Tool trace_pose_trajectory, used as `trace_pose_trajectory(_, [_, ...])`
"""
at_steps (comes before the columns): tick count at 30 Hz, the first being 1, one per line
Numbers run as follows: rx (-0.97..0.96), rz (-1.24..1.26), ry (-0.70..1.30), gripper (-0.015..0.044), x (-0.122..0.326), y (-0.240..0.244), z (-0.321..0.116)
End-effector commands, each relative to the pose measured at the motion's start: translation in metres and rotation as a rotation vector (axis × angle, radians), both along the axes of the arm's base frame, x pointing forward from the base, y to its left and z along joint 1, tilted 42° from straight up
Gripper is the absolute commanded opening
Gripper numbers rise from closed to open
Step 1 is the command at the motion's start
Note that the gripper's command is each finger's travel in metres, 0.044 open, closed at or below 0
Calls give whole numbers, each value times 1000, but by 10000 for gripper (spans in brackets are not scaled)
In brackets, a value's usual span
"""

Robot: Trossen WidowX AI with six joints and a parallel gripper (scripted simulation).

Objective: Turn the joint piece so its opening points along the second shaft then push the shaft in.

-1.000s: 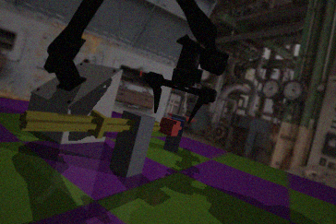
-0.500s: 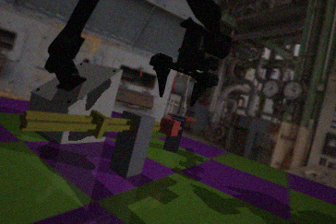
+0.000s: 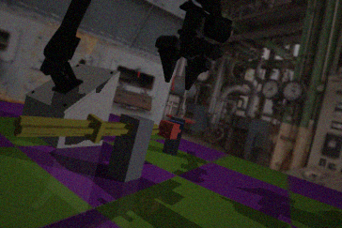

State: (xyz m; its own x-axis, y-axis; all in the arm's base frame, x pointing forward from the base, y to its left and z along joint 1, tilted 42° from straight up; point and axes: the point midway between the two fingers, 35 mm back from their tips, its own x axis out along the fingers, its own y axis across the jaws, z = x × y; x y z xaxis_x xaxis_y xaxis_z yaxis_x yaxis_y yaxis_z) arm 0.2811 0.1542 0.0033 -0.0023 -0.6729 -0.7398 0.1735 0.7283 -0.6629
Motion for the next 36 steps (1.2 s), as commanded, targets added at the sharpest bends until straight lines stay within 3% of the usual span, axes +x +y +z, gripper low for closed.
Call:
trace_pose_trajectory(1, [15, 85, 80, 440, -2, 7, 10])
trace_pose_trajectory(10, [11, 78, 68, 440, -1, 6, 9])
trace_pose_trajectory(27, [66, -306, -266, 0, 28, -88, 56])
trace_pose_trajectory(36, [70, -533, -465, 0, 28, -145, 81])
